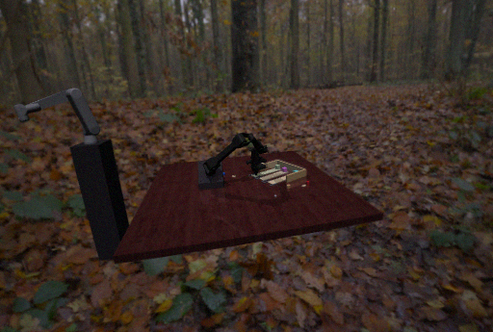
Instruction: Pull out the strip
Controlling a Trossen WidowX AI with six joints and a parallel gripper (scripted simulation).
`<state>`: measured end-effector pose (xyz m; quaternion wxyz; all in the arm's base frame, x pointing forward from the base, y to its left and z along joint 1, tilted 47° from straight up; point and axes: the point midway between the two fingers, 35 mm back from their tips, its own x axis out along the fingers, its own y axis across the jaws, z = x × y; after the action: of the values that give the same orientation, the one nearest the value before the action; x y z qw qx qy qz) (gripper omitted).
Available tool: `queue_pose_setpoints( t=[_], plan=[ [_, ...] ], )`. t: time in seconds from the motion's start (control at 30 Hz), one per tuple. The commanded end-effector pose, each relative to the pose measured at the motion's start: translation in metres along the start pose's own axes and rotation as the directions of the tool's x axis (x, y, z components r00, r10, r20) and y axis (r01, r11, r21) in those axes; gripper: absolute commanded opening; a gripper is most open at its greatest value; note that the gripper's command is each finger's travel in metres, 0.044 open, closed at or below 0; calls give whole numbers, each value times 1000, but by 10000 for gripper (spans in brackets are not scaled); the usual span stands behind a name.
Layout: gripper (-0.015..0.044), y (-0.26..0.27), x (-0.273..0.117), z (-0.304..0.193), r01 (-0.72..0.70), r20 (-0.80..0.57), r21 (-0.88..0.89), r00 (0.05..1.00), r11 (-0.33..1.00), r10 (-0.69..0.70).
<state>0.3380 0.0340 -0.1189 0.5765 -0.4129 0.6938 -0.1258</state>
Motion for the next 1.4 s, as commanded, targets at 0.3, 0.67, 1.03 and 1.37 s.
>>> queue_pose_setpoints(
  t=[0.3, 0.67, 1.03, 1.37],
  plan=[
    [0, -1, 2, 0, 6, 0, -5, 1000, 1000, -6],
    [0, -1, 3, 0, 6, 0, -5, 1000, 1000, -6],
    [0, 0, 3, -8, 6, 0, -5, 1000, 1000, -6],
    [0, 0, 4, -23, 6, -1, -6, 1000, 1000, -6]
  ],
)
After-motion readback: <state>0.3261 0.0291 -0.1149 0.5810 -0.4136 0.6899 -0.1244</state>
